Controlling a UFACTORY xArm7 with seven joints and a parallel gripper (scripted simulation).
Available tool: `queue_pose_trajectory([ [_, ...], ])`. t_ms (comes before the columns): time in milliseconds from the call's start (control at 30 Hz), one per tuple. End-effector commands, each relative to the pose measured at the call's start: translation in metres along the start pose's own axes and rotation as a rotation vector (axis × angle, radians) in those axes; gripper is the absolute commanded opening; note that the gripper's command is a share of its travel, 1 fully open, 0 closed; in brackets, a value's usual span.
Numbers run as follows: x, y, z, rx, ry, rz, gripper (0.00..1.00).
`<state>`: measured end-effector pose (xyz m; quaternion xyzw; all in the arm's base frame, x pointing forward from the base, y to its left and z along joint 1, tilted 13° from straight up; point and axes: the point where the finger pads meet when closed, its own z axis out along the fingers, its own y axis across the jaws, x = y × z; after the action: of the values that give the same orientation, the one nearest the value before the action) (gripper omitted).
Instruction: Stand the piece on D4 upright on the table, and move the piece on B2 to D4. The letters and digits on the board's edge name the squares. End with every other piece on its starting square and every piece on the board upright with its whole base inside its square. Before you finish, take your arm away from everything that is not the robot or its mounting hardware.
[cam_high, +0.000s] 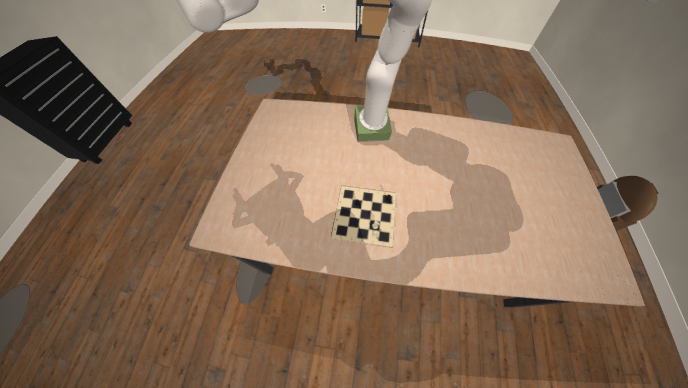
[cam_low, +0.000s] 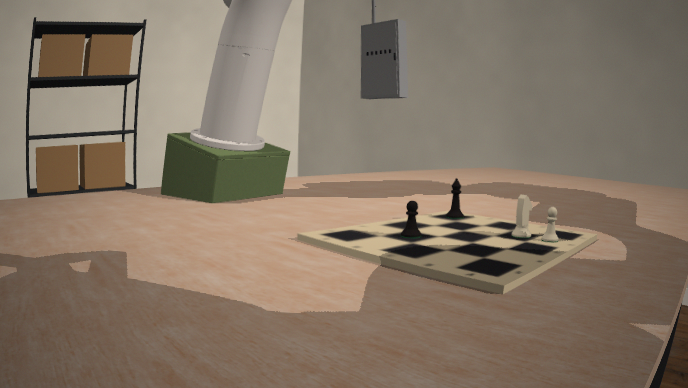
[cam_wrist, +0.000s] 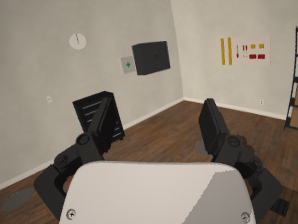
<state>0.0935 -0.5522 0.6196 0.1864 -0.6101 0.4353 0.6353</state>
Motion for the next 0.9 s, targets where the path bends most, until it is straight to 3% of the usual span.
queue_pose_trajectory([
  [0,0.034,-0.023,-0.041,0.032,0.009,0.086,1.0],
  [300,0.034,-0.023,-0.041,0.032,0.009,0.086,1.0],
  [333,0.064,-0.041,-0.089,0.064,0.006,0.174,1.0],
  [700,0.064,-0.041,-0.089,0.064,0.006,0.174,1.0],
  [733,0.091,-0.056,-0.142,0.1,-0.005,0.259,1.0],
  [867,0.091,-0.056,-0.142,0.1,-0.005,0.259,1.0],
])
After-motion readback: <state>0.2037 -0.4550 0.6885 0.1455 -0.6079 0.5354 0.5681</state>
